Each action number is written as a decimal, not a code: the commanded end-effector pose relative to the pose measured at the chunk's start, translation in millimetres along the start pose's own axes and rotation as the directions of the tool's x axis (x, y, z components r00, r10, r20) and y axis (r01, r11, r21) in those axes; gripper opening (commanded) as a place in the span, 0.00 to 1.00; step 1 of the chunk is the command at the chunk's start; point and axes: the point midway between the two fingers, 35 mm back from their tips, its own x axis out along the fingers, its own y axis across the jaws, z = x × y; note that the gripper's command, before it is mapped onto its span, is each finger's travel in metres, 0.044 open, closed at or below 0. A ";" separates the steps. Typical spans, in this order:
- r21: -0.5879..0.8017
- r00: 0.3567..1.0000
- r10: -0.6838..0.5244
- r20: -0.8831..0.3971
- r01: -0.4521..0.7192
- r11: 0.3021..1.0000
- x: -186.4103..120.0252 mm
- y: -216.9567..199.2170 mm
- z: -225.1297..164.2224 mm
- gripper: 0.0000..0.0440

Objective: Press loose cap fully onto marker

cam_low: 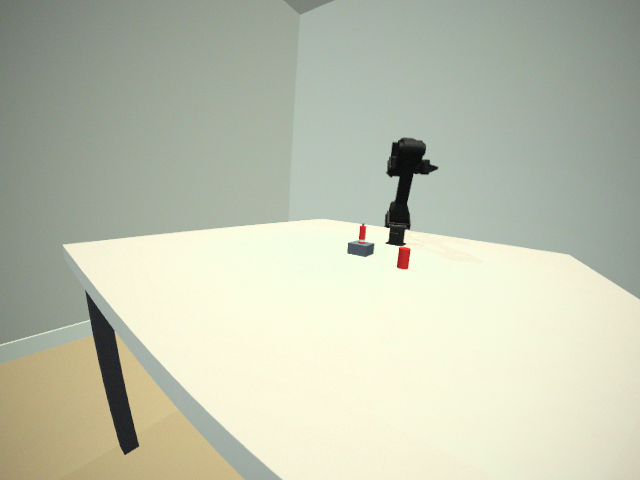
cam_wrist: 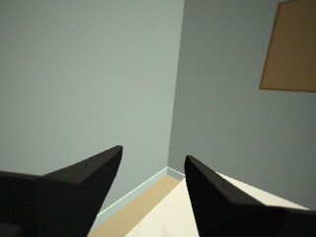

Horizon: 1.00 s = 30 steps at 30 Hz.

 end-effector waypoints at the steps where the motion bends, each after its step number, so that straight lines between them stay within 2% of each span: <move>1: -0.002 0.999 0.048 -0.002 -0.048 0.999 -4.2 11.1 3.3 0.57; 15: -0.027 0.974 0.225 -0.022 -0.226 0.974 -27.4 50.1 7.9 0.64; 30: -0.040 0.915 0.400 -0.054 -0.402 0.915 -59.6 86.8 9.8 0.67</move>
